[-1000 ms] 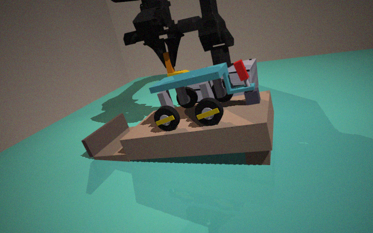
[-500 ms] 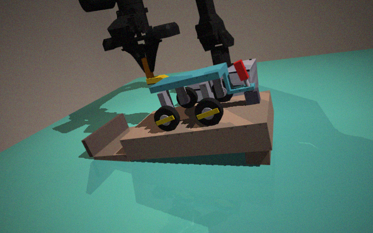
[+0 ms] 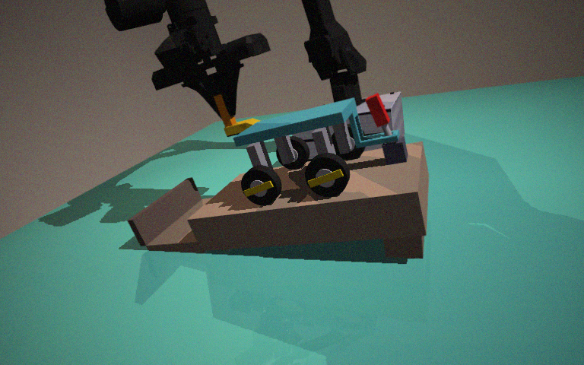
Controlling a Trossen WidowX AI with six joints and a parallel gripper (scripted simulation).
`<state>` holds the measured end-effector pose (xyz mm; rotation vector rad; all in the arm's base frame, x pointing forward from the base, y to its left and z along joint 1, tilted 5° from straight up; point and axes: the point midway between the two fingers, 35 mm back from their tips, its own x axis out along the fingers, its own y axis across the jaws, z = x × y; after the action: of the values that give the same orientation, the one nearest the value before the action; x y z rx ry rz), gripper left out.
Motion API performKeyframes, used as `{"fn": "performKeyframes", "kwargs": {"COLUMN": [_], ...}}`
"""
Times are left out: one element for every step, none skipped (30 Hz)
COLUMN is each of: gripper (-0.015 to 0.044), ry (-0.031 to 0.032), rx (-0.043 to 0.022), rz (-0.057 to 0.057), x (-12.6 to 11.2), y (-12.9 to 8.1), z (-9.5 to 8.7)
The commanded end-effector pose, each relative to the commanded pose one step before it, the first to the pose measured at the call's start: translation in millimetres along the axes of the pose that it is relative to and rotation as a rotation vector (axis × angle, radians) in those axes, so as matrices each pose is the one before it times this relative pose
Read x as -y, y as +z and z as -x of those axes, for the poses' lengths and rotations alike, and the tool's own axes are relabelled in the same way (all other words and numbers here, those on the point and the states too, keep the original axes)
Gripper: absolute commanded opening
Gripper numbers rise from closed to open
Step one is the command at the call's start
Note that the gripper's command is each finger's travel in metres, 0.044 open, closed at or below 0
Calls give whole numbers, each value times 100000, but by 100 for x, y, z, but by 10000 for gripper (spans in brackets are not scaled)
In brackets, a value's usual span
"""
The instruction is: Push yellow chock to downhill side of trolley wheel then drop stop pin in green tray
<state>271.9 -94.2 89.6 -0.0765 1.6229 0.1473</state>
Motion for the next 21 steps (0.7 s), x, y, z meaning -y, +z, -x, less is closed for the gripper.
{"fn": "performKeyframes", "kwargs": {"gripper": [0,0,0,0,0,0,0,0,0,0,0,0,0,0,0,0,0,0,0,0,0], "ry": [43,-1,-1,-1,-1,0,0,0,0,1,1,2,1,1,-3,-2,0,0,1,1,1], "rx": [788,13,16,15,12,8,3,0,-1,-3,-3,-5,-2,-2,5,4,0,0,-1,-1,0], "rz": [-46,1,1,1,1,0,0,0,0,0,0,0,0,0,0,0,0,0,0,0,0], "x": [114,21,23,21,17,11,4,0,-1,-2,-4,-8,9,5,54,38,8,9,9,6,8], "y": [1199,196,236,221,172,119,40,0,-12,-38,-36,-59,-9,-11,97,68,10,11,11,7,13], "z": [-97,-36,-30,-30,-11,-8,-3,0,-52,-157,-214,-328,-376,-319,-260,-184,-194,-232,-283,-230,-269]}}
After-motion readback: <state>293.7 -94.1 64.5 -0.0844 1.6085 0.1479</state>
